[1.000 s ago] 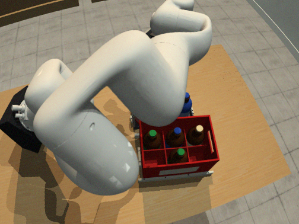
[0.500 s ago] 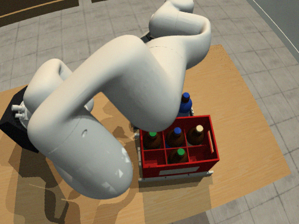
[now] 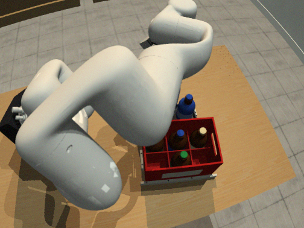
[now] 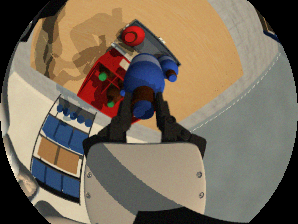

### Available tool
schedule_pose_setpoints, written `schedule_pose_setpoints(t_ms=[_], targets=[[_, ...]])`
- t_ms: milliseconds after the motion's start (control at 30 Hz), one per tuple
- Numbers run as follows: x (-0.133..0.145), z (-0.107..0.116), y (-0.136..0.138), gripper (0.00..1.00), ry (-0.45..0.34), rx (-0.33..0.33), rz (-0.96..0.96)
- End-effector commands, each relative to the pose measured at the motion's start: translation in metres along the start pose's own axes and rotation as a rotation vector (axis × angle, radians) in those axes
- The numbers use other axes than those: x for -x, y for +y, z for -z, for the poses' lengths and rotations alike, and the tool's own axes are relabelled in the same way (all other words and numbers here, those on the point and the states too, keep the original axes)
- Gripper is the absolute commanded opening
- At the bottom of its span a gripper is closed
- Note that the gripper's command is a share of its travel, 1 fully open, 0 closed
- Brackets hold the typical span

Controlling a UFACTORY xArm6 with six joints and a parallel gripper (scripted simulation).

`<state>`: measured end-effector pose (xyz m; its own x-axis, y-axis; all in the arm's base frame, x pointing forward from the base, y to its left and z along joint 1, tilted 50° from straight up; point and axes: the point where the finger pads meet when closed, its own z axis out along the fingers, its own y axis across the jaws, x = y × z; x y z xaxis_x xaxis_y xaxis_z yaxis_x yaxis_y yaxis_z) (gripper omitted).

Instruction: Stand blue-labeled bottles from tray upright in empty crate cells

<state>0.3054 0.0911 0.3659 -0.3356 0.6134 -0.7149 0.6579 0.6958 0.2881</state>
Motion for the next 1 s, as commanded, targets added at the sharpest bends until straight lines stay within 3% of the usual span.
schedule_pose_setpoints(t_ms=[0,967], targets=[[0.004,0.001,-0.007,0.00,0.001,0.003,-0.001],[0.037,0.001,-0.074,0.00,0.001,0.003,-0.001]])
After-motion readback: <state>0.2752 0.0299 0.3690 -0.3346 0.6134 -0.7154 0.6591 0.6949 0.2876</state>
